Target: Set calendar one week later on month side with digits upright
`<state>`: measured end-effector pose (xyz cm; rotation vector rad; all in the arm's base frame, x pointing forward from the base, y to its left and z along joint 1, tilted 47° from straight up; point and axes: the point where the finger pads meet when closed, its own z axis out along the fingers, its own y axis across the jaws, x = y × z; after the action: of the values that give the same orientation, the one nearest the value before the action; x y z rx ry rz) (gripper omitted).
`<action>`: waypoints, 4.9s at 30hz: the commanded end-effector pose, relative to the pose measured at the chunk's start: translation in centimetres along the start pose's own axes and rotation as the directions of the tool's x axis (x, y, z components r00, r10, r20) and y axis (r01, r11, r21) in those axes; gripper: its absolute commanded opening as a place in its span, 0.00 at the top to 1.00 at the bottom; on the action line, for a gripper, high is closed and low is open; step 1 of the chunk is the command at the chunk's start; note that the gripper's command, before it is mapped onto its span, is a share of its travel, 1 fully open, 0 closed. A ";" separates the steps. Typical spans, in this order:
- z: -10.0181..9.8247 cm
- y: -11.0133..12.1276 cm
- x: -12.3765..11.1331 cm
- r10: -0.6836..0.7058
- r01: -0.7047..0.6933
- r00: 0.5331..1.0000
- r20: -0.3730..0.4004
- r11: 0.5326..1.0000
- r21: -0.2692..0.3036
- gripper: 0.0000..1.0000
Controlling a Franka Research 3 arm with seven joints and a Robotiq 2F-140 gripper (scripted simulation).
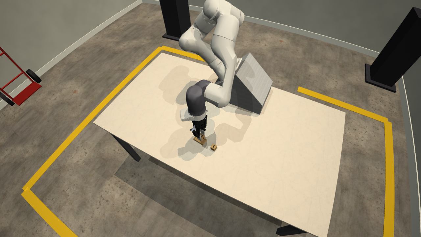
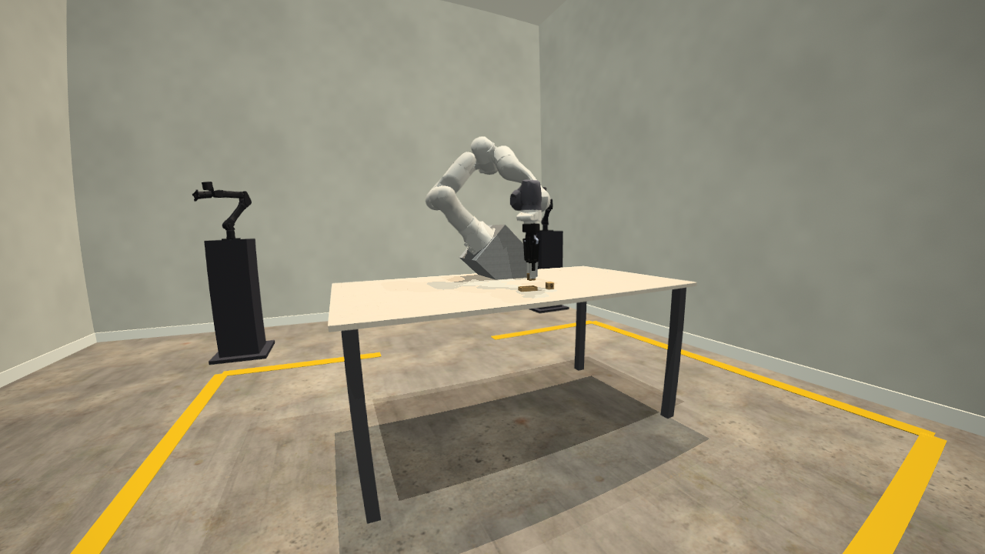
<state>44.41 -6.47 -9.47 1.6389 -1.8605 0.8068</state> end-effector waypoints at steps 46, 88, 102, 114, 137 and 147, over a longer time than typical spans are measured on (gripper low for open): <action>2.0 -0.2 -0.1 -0.005 0.005 1.000 0.002 1.000 0.003 0.84; 2.3 -0.1 -0.1 -0.005 0.005 1.000 0.002 1.000 0.003 0.84; 2.3 -0.1 -0.1 -0.005 0.005 1.000 0.002 1.000 0.003 0.84; 2.3 -0.1 -0.1 -0.005 0.005 1.000 0.002 1.000 0.003 0.84; 2.8 -0.1 -0.1 -0.005 0.005 1.000 0.002 1.000 0.003 0.84; 3.2 -0.1 -0.1 -0.005 0.005 1.000 0.002 1.000 0.003 0.84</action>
<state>44.37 -8.69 -11.57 1.6372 -1.8616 0.8051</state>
